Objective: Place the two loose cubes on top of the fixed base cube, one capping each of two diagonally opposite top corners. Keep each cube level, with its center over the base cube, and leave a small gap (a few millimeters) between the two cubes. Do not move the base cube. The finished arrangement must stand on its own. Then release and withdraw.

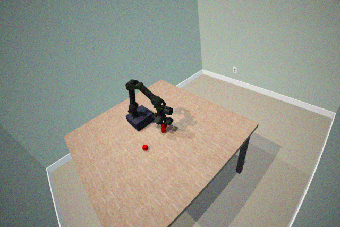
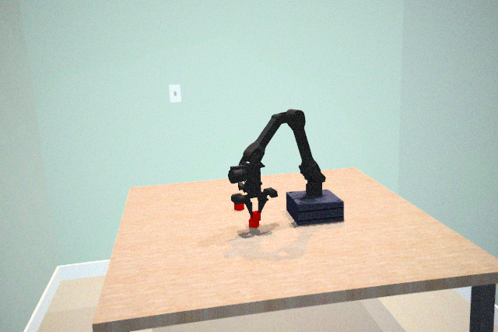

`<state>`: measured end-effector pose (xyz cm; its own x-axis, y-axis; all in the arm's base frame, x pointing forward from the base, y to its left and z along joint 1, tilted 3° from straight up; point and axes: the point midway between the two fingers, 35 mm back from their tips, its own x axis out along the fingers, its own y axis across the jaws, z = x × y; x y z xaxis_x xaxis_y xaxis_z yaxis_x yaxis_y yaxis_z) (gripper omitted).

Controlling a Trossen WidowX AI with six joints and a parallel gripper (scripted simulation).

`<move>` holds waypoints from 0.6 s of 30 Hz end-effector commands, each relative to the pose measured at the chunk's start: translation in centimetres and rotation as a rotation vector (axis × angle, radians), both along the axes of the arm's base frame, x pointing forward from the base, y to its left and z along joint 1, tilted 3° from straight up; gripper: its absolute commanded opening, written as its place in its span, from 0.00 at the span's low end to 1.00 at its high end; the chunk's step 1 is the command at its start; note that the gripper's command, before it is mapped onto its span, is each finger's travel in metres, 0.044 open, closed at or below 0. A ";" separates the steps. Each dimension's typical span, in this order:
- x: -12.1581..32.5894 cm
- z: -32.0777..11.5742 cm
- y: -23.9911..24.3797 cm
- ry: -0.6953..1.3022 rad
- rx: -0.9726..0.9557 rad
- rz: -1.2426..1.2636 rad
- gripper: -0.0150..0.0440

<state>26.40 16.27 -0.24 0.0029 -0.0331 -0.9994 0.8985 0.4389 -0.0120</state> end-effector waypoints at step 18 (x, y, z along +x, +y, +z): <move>0.0 0.5 0.0 0.001 0.000 0.001 0.60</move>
